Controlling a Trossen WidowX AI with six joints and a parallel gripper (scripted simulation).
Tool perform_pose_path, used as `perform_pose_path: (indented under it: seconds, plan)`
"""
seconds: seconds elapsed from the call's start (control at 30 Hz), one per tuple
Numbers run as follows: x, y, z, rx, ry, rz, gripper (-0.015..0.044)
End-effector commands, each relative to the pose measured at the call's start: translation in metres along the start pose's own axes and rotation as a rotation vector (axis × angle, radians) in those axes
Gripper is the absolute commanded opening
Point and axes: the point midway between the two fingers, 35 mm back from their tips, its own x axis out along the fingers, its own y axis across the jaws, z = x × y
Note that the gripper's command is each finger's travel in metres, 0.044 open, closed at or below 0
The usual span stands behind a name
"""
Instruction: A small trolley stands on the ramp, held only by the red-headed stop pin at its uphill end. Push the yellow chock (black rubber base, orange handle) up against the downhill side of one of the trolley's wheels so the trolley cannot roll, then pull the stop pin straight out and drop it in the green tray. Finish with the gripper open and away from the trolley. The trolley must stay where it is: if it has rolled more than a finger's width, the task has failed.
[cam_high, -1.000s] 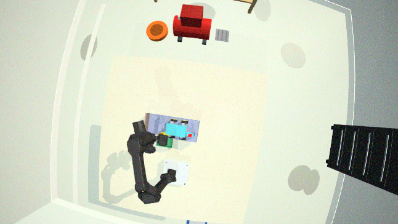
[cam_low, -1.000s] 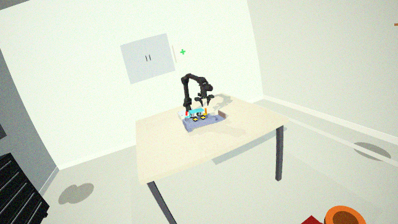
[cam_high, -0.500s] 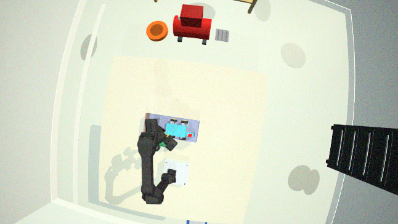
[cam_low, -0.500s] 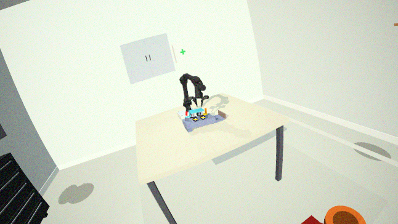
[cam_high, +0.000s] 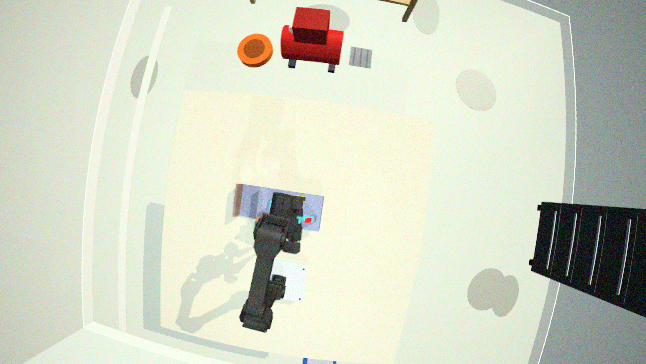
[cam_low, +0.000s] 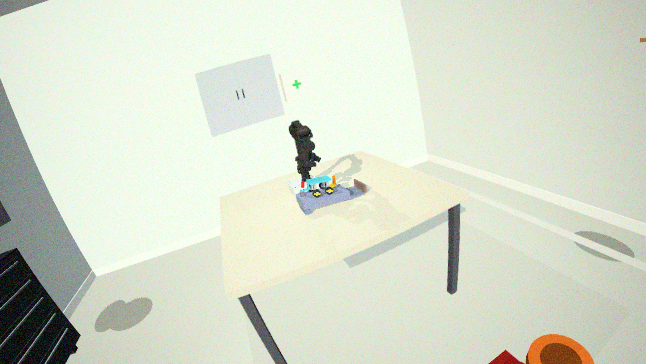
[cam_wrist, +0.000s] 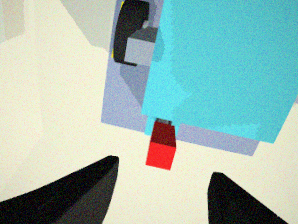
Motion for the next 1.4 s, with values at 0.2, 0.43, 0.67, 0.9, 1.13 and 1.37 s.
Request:
perform_pose_path:
  seconds: [0.2, 0.43, 0.67, 0.9, 1.13, 1.37]
  plan:
    - [0.001, 0.001, -0.007, 0.075, 0.013, 0.008, 0.019]
    - [0.012, 0.001, -0.007, 0.075, 0.013, 0.008, 0.019]
    - [0.022, 0.001, -0.007, 0.075, 0.014, 0.008, 0.019]
    - [0.03, 0.001, -0.008, 0.075, 0.014, 0.008, 0.019]
    - [0.034, 0.001, -0.008, 0.075, 0.014, 0.008, 0.019]
    - [0.044, 0.0, -0.008, 0.075, 0.014, 0.008, 0.019]
